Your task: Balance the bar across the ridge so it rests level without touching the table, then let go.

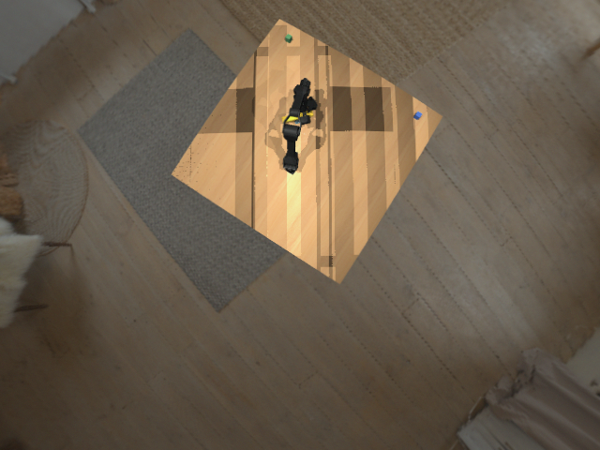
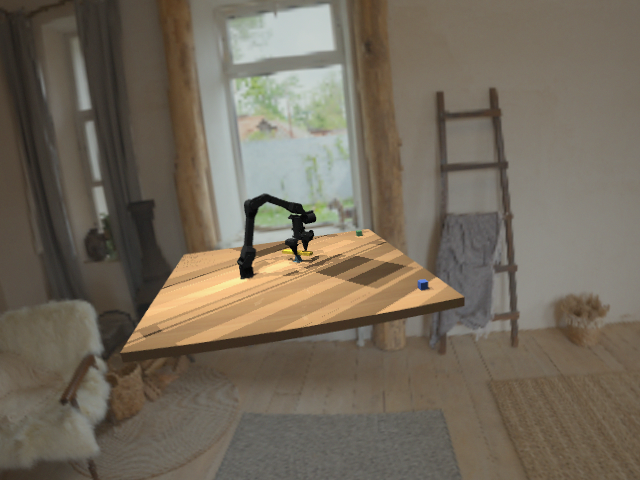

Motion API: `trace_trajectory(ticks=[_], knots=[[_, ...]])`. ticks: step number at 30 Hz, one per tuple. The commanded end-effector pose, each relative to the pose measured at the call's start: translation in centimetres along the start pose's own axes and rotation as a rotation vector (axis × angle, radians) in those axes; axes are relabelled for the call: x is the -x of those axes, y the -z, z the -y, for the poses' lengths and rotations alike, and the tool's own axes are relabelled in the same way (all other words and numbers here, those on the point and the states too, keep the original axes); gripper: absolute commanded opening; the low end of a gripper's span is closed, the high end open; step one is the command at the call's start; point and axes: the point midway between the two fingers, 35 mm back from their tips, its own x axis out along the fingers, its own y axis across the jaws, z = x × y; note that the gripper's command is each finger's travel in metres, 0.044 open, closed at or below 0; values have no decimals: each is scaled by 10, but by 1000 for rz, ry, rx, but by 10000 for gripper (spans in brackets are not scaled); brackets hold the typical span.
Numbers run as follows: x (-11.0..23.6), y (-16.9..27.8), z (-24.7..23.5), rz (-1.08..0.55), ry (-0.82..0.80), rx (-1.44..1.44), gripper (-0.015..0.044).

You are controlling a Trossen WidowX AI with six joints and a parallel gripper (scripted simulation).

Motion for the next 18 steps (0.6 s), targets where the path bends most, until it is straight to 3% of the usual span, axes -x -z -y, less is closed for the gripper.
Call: trace_trajectory(ticks=[1,9,18], knots=[[8,-1,-1,0,0,0,440],[98,0,0,0,0,0,440],[100,0,0,0,0,0,440]])
